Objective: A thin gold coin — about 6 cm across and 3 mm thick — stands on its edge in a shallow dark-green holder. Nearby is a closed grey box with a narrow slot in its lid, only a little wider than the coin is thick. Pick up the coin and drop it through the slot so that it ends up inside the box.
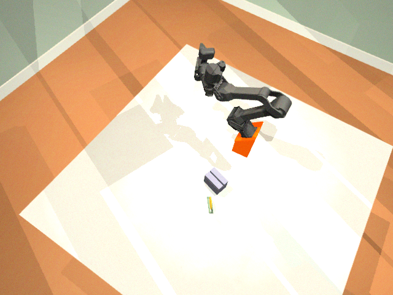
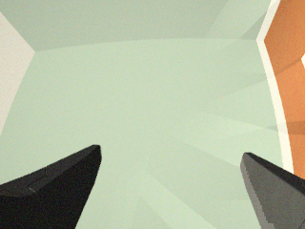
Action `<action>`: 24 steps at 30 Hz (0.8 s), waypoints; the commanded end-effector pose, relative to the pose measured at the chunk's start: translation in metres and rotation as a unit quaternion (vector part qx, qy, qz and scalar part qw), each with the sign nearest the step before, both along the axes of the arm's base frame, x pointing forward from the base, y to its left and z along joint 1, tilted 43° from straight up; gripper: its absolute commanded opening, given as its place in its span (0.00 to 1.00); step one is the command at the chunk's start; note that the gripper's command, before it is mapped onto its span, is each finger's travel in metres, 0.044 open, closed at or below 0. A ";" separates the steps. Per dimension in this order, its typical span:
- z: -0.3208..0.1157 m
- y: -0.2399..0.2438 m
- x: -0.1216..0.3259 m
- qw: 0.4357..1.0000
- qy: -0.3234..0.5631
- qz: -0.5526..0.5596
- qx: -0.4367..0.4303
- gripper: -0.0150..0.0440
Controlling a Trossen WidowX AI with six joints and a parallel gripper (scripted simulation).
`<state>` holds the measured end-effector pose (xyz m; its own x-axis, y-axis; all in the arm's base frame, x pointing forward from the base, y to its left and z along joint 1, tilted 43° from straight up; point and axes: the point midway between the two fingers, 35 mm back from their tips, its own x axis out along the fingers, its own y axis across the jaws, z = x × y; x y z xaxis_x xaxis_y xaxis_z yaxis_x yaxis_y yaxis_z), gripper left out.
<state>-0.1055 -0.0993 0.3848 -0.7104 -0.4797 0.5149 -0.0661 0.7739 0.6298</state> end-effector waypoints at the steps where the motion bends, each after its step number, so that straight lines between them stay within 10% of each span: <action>1: 0.000 -0.002 0.001 1.000 0.003 0.002 0.005 0.89; 9: -0.008 -0.096 0.060 0.954 0.136 0.086 0.251 0.53; 24: -0.092 -0.164 0.276 0.600 0.575 0.226 0.508 0.53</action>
<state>0.1297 -0.2673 0.3132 0.0600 -0.9947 -0.0836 0.6812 -0.0204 0.7318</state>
